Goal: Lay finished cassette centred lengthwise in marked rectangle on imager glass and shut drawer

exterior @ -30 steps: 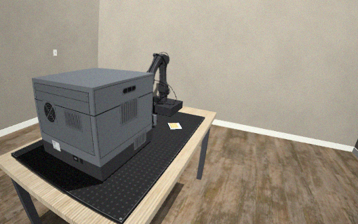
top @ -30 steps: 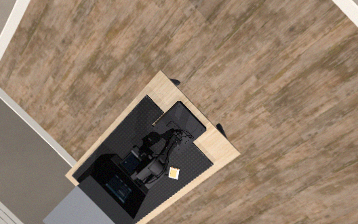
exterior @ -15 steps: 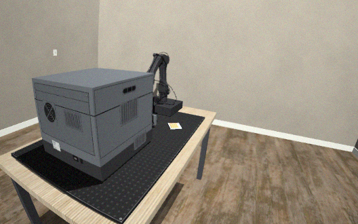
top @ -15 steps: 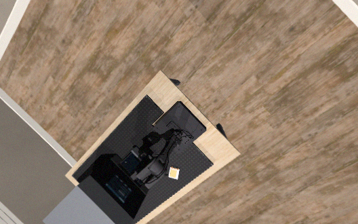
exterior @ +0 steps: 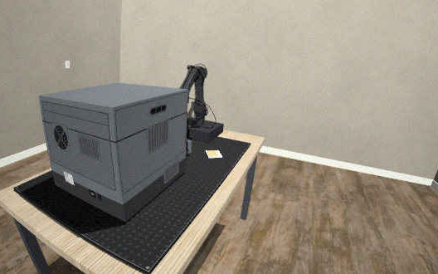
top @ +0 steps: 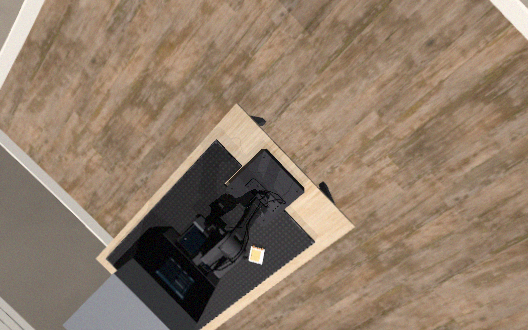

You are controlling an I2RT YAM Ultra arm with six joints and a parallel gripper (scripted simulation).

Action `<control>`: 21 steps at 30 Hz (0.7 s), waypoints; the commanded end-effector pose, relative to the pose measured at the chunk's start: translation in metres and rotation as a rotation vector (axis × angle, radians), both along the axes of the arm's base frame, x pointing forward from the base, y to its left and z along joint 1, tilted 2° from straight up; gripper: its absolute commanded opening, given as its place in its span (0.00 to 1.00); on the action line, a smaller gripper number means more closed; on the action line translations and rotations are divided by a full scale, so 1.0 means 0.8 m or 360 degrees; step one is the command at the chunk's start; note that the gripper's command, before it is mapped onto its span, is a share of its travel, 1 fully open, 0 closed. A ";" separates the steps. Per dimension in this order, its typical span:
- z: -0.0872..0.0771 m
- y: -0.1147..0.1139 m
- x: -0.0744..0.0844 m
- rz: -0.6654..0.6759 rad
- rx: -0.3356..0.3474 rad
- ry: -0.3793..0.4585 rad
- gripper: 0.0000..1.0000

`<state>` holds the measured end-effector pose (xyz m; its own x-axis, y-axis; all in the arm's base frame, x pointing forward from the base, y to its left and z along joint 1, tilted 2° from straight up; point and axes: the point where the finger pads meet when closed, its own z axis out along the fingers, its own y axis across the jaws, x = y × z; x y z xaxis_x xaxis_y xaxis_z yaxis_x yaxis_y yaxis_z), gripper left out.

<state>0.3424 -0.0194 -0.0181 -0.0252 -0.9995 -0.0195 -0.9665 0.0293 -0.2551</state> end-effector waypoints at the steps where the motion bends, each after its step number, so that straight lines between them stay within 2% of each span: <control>1: 0.004 0.005 -0.017 -0.0001 0.0027 0.0045 0.00; 8: 0.004 0.004 -0.025 -0.0003 0.0027 0.0045 0.00; 21: 0.004 0.004 -0.025 -0.0003 0.0027 0.0045 0.00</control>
